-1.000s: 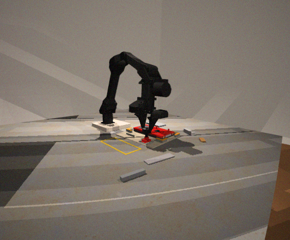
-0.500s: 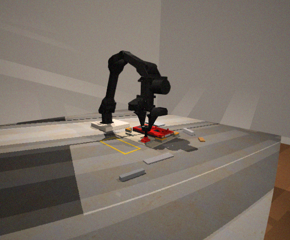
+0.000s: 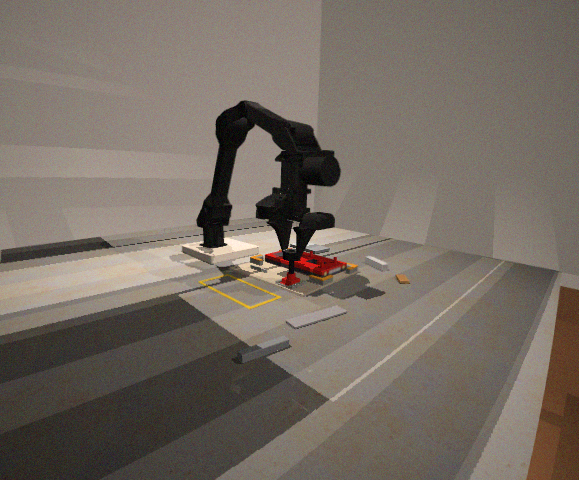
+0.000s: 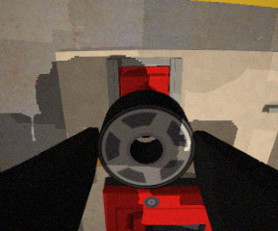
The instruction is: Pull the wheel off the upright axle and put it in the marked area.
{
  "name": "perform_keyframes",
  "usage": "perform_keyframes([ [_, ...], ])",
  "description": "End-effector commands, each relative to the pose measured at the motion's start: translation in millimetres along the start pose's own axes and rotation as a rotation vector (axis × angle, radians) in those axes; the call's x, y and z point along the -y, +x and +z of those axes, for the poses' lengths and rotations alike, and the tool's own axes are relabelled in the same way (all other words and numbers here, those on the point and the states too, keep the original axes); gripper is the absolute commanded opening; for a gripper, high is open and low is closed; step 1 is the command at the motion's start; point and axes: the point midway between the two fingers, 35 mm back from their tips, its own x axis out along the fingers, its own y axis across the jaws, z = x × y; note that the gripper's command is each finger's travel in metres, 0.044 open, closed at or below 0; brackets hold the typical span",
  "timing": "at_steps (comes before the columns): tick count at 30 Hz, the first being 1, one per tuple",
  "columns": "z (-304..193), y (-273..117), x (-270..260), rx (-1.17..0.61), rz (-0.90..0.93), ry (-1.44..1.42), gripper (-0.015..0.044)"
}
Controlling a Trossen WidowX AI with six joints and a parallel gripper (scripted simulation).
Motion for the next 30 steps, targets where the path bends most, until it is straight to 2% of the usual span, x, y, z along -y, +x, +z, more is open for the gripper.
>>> perform_keyframes([
  [1,-0.4,-2.3,0.1,-0.003,0.000,-0.005,0.0000],
  [14,0.6,-35.2,-0.6,-0.004,0.000,-0.005,0.0000],
  [30,52.1,-32.9,22.8,0.003,-0.002,-0.002,0.0000],
])
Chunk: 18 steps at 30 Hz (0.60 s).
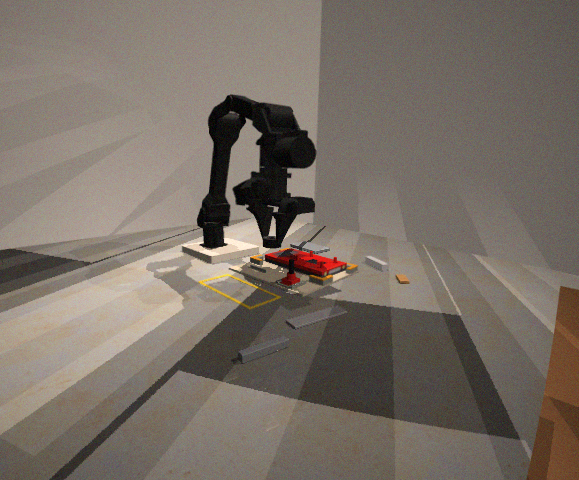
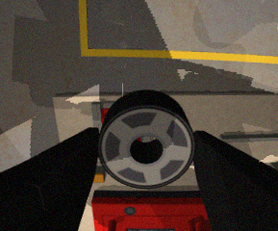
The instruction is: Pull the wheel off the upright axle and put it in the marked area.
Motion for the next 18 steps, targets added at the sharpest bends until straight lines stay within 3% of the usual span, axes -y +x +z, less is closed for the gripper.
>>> perform_keyframes([
  [1,11.3,-1.0,6.9,0.002,0.001,-0.005,0.0000],
  [18,60.9,-4.3,42.2,0.004,-0.002,-0.007,0.0000],
])
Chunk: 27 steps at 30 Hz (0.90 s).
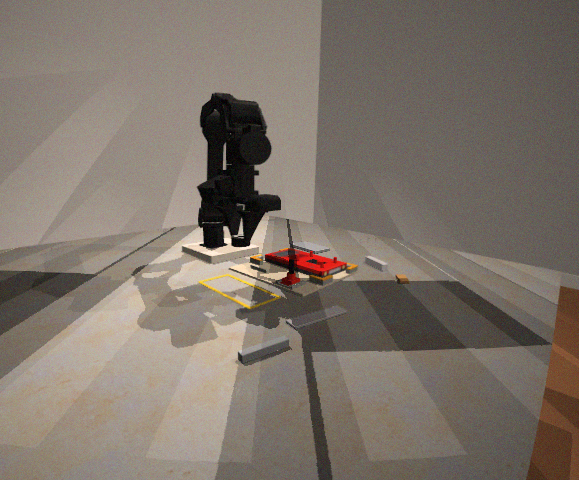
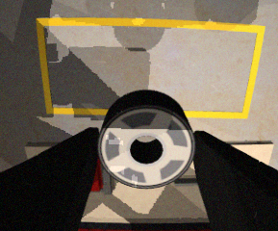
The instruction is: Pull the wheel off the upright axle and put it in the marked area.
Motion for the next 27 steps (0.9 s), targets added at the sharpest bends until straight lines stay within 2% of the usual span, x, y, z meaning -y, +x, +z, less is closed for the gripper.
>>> perform_keyframes([
  [1,5.6,-0.7,5.4,0.004,0.001,-0.006,0.0000],
  [15,6.2,26.4,4.3,0.004,0.001,-0.006,0.0000],
  [27,6.6,90.8,3.9,0.004,0.001,-0.006,0.0000],
])
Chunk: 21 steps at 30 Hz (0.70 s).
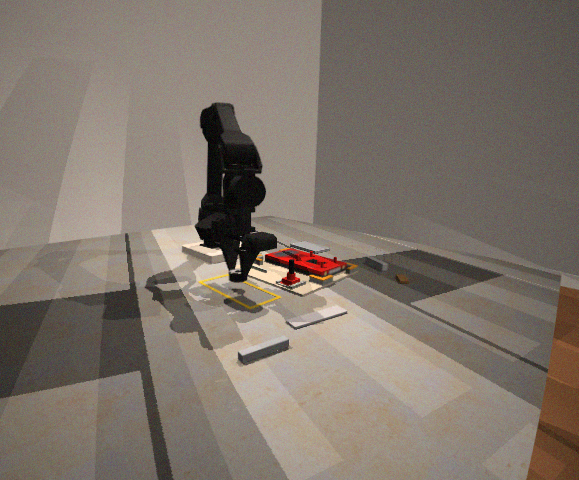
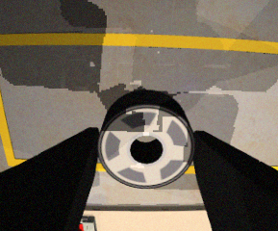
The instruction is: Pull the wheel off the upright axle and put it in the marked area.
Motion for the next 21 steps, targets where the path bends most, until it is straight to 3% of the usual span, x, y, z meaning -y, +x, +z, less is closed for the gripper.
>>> perform_keyframes([
  [1,-0.8,21.0,3.2,-0.002,-0.010,-0.005,0.0000],
  [7,-1.3,28.9,4.3,-0.002,-0.010,-0.005,0.0000],
  [18,-1.7,23.2,4.0,-0.004,-0.010,0.000,0.0289],
  [21,-1.2,8.6,2.8,-0.003,-0.010,-0.001,0.0300],
])
